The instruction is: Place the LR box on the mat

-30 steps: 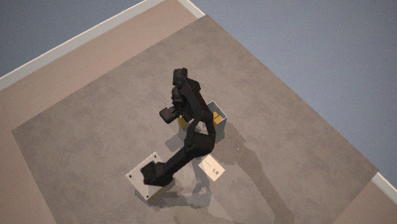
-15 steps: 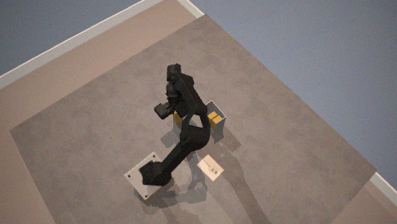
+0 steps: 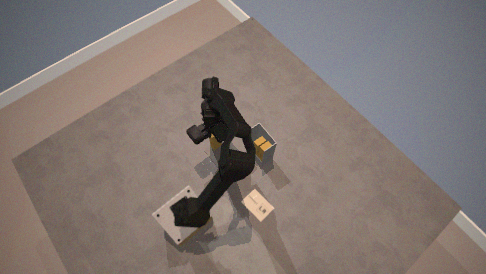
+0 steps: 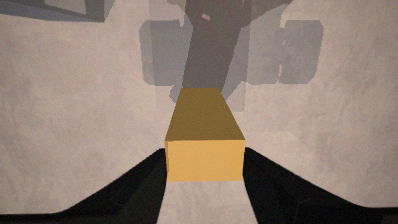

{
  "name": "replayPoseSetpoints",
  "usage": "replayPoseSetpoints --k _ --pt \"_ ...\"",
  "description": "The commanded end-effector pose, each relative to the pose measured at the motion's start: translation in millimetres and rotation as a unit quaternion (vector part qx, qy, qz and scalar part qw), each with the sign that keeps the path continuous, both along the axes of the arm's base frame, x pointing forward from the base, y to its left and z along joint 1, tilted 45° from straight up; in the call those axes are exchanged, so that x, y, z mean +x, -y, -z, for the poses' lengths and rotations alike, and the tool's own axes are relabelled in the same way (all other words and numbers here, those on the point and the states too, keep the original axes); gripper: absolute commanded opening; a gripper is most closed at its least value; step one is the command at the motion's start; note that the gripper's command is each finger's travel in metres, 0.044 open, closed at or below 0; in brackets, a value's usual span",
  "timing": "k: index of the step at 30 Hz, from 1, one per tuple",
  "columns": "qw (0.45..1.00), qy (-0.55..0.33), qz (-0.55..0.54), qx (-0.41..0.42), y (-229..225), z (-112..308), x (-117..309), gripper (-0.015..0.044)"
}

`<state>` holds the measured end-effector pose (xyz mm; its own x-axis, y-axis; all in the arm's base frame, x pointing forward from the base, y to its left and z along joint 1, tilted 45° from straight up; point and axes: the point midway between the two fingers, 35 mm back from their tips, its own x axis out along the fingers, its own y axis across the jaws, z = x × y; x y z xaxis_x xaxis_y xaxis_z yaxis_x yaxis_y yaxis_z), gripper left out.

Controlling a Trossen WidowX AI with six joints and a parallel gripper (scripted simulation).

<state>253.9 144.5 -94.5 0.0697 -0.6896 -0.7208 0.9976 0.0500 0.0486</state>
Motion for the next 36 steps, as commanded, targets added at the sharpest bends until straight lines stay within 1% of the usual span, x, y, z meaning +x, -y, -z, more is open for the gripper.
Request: replayPoseSetpoints --k 1,8,11,12,20,24,29,32,36 --pt "1.0 -0.002 0.0 -0.001 5 5 0 0.0153" --pt "1.0 -0.002 0.0 -0.001 8 8 0 0.0153" --pt "1.0 -0.001 0.003 0.001 6 7 0 0.0231" --pt "1.0 -0.001 0.003 0.001 6 7 0 0.0237" --pt "1.0 -0.001 0.003 0.001 6 7 0 0.0237" --pt "1.0 -0.002 0.0 -0.001 -5 -5 -1 0.0237" --pt "1.0 0.0 -0.002 0.001 -5 -5 -1 0.0237" --pt "1.0 0.017 -0.018 0.017 -5 -6 -3 0.0237" --pt "0.994 0.067 -0.063 0.063 -16 -22 -9 0.0237"
